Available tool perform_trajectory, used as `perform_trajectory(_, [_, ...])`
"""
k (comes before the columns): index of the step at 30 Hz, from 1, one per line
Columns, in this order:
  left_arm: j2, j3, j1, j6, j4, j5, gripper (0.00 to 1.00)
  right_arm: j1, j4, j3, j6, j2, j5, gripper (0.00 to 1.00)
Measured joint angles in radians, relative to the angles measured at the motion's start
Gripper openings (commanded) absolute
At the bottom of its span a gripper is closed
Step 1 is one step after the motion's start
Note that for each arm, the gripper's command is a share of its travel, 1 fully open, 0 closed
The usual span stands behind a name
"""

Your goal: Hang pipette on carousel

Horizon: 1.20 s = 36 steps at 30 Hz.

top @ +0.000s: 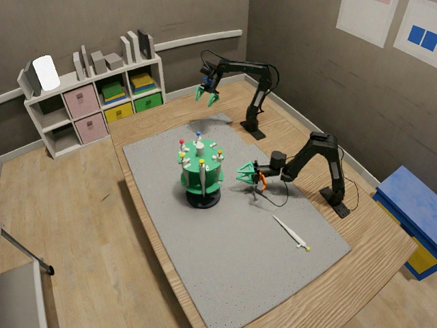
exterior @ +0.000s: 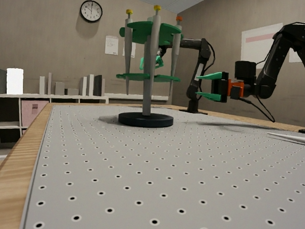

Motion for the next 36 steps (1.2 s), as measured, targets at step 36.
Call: perform_trajectory(36, [-0.017, 0.016, 0.000, 0.000, -0.034, 0.000, 0.49, 0.000, 0.000, 0.000, 0.000, 0.000, 0.000, 1.00])
